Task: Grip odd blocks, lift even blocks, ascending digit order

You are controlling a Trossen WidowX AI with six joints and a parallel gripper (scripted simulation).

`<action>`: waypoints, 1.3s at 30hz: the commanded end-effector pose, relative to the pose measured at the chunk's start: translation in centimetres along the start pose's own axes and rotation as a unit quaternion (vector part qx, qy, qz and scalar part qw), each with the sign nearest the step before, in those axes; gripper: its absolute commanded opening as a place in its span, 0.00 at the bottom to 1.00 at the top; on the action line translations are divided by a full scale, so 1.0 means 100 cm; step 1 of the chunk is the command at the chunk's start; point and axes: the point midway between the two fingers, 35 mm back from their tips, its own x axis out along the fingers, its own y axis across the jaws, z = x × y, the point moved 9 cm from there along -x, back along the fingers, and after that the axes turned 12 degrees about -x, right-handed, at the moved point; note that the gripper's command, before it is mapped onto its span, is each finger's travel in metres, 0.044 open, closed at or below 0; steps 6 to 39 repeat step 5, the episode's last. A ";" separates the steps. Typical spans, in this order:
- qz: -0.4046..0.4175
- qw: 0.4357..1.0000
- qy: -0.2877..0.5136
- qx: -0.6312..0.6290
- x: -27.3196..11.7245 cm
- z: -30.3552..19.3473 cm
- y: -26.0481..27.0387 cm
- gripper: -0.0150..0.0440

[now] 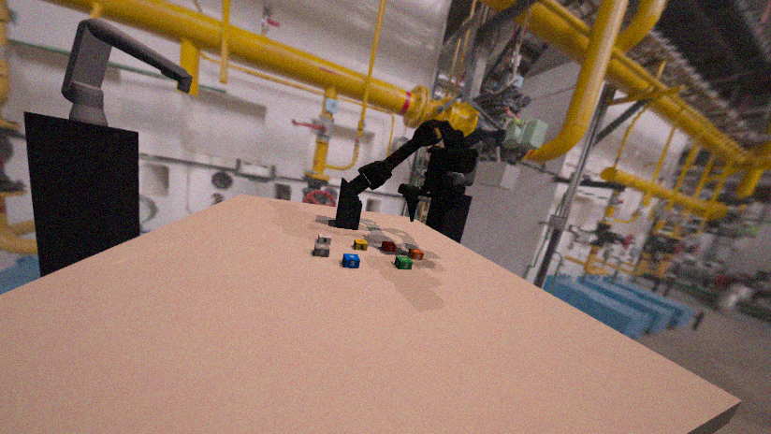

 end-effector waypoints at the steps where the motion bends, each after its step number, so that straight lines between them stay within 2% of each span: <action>1: 0.002 1.000 -0.007 -0.008 -0.031 -0.016 0.021 0.93; 39: 0.002 1.000 -0.007 -0.008 -0.031 -0.016 0.021 0.93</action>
